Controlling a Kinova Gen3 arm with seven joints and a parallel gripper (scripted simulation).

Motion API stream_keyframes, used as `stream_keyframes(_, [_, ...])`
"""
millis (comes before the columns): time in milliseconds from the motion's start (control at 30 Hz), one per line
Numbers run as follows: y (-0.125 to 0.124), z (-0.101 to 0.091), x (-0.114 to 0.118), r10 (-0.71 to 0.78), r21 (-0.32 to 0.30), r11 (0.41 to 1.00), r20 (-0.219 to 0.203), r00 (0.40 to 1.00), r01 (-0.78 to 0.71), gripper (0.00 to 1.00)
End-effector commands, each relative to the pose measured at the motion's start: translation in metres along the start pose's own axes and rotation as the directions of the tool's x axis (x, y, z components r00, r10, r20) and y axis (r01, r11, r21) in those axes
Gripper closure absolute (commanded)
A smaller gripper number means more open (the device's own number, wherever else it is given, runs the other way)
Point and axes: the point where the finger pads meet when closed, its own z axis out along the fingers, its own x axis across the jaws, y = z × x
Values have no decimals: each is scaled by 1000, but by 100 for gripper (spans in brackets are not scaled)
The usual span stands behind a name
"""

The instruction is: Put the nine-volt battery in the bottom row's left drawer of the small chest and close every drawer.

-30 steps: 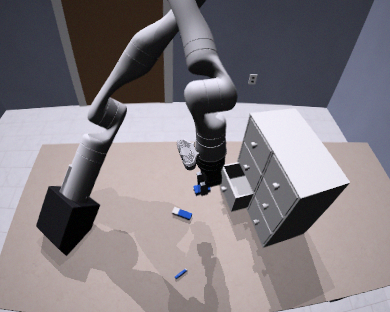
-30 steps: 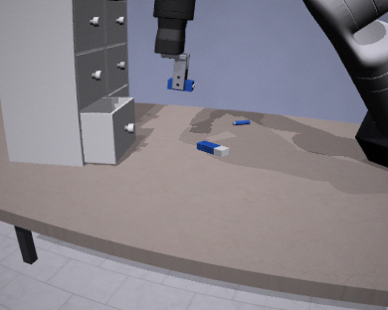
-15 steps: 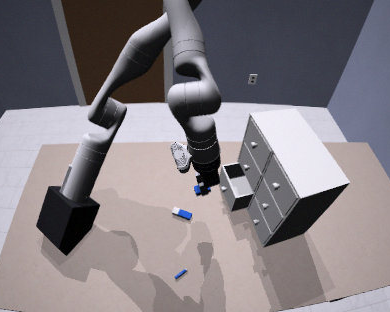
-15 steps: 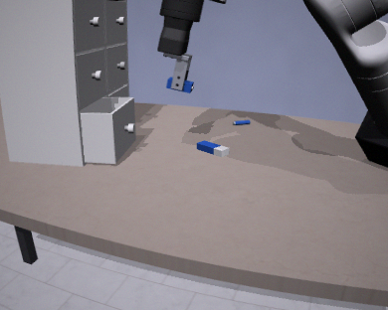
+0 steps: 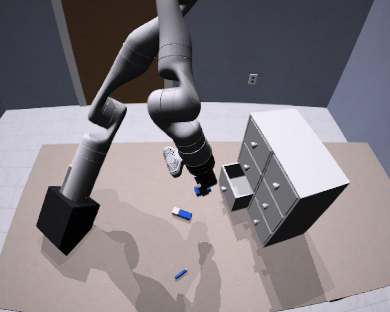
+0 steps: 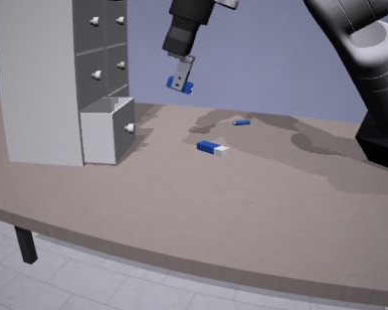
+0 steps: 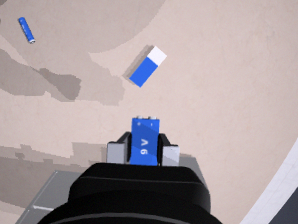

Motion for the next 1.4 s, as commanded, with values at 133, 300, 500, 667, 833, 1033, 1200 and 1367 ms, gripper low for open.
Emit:
stream_keyframes(133, [-4,-2,-2,12,-62,998,5,1000,-12,49])
stream_keyframes(300, [-4,-2,-3,12,-116,993,6,1000,-11,49])
stream_keyframes(500, [-4,-2,-3,12,-181,984,7,1000,-10,49])
stream_keyframes(667, [-5,-3,-3,12,-223,975,8,1000,-10,49])
stream_keyframes(833, [-5,-3,-3,12,-265,964,9,1000,-9,49])
stream_keyframes(1033, [-6,-3,-3,12,-325,946,9,1000,-9,49])
stream_keyframes(1200, [-6,-3,-4,13,-372,928,10,1000,-8,49])
stream_keyframes(1367, [-7,-3,-4,13,-399,917,10,1000,-8,49])
